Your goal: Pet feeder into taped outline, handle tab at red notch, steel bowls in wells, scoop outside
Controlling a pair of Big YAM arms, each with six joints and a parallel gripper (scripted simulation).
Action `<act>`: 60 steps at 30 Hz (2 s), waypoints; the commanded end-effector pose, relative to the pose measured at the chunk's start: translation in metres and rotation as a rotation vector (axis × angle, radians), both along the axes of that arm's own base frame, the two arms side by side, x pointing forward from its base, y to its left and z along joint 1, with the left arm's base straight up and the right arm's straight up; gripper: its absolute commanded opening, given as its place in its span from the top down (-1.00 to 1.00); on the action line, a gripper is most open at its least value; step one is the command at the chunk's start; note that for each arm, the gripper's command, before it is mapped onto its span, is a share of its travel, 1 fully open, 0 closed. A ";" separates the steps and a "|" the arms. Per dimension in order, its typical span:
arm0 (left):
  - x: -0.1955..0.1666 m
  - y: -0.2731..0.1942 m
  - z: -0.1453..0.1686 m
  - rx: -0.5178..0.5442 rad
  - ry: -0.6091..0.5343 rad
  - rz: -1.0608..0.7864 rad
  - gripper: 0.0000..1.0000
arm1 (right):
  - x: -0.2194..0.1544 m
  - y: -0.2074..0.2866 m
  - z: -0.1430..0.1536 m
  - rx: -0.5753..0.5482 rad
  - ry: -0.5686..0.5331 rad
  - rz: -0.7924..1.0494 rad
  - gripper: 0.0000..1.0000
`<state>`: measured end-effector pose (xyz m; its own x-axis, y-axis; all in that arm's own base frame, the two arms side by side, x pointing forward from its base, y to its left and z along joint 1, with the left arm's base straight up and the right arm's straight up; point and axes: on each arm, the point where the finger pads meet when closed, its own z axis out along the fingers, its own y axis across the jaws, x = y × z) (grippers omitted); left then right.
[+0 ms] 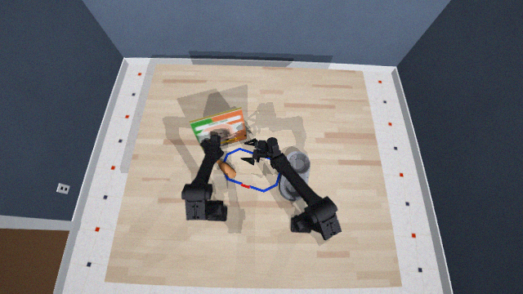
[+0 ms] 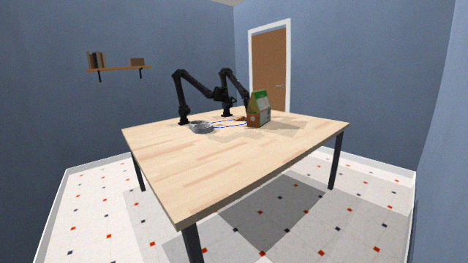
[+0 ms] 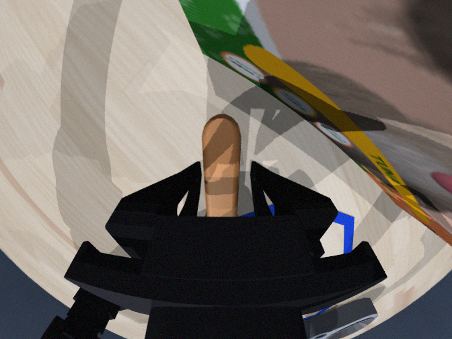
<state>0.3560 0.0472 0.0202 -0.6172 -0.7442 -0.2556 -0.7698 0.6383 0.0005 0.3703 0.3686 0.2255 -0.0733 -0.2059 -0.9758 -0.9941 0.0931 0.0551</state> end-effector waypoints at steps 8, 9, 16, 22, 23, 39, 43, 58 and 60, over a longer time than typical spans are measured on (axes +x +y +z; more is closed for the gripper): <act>0.005 0.003 -0.001 0.003 -0.008 -0.008 0.32 | 0.006 0.003 0.018 0.020 -0.043 0.001 -1.00; 0.004 0.003 -0.001 0.003 -0.008 -0.008 0.38 | 0.006 0.003 0.018 0.020 -0.043 0.001 -1.00; 0.005 0.002 0.004 0.003 -0.010 -0.007 0.55 | 0.006 0.003 0.018 0.020 -0.043 0.001 -1.00; 0.009 0.002 0.055 0.004 -0.024 -0.008 0.55 | 0.006 0.003 0.018 0.020 -0.043 0.001 -1.00; 0.009 0.002 0.063 0.004 -0.025 -0.008 0.55 | 0.006 0.003 0.018 0.020 -0.043 0.001 -1.00; 0.010 0.002 0.078 0.004 -0.026 -0.007 0.55 | -0.008 0.044 0.001 -0.001 -0.013 -0.088 -1.00; 0.011 0.002 0.078 0.004 -0.027 -0.007 0.55 | -0.018 0.075 -0.011 -0.014 -0.023 -0.200 -1.00; 0.011 0.002 0.079 0.004 -0.029 -0.007 0.55 | -0.075 0.135 -0.028 0.006 -0.060 -0.392 -1.00; 0.011 0.002 0.079 0.004 -0.029 -0.007 0.55 | -0.094 0.148 -0.022 0.023 -0.068 -0.356 -1.00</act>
<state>0.3448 0.0467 0.0798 -0.6224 -0.7430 -0.2462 -0.7683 0.6400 0.0112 0.2953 0.4948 0.1938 -0.0792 -0.2003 -0.9765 -0.8847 0.4655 -0.0237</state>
